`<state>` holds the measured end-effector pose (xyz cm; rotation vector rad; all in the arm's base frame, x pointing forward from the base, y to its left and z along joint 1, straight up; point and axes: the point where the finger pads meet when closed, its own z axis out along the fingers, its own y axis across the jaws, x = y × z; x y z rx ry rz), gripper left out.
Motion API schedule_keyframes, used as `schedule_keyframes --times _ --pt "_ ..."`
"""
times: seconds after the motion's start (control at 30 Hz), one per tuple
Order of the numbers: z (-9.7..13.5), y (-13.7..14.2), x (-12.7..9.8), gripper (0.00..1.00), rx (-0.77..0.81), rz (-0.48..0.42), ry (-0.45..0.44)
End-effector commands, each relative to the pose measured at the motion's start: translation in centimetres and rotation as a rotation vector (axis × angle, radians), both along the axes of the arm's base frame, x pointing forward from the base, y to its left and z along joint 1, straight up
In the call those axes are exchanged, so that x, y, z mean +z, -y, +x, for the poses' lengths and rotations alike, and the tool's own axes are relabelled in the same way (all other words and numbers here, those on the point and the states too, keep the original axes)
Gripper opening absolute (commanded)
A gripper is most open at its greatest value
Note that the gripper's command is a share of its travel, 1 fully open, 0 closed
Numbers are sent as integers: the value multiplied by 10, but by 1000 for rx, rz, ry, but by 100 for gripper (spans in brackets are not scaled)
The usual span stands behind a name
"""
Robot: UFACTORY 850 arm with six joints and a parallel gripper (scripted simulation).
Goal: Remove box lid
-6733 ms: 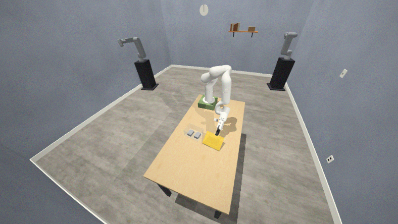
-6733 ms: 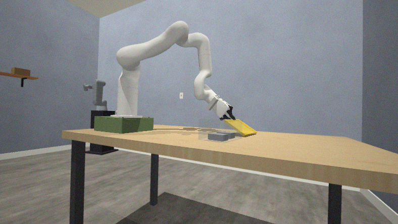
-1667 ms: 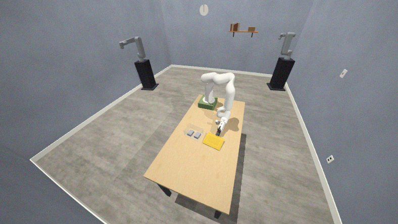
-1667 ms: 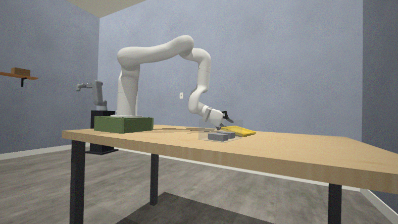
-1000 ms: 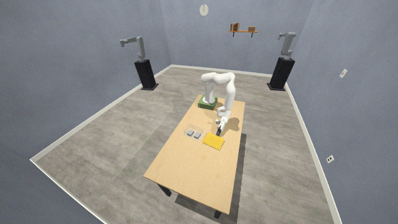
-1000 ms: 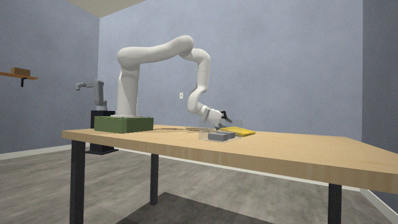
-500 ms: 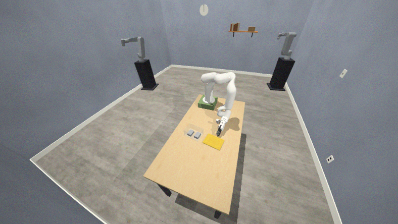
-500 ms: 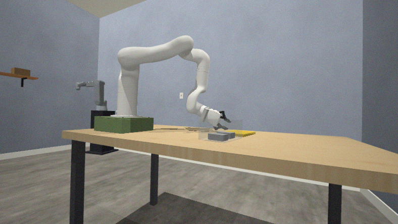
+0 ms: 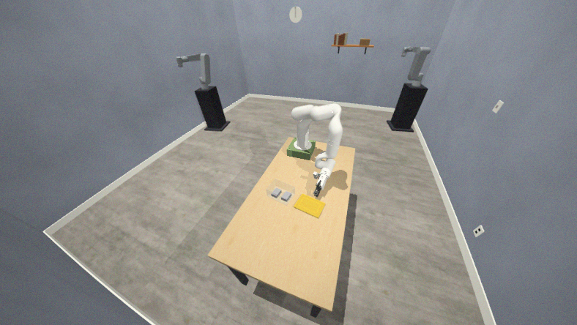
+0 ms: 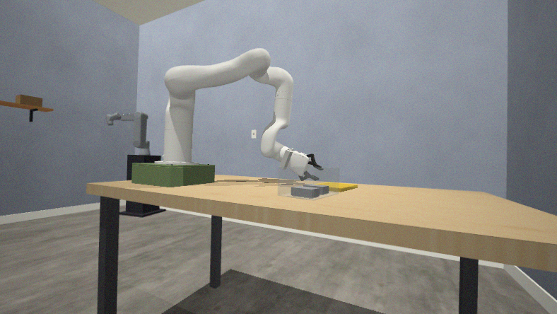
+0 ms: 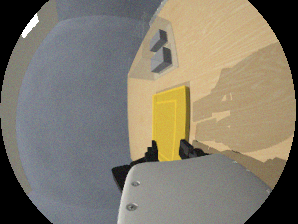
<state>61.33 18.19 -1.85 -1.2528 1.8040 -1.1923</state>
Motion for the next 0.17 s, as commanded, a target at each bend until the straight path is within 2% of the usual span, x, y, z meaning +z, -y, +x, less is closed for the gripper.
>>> schedule_keyframes --times 0.0,0.13 --pt "1 0 12 48 0 1 2" --pt "0 0 18 48 0 1 2"
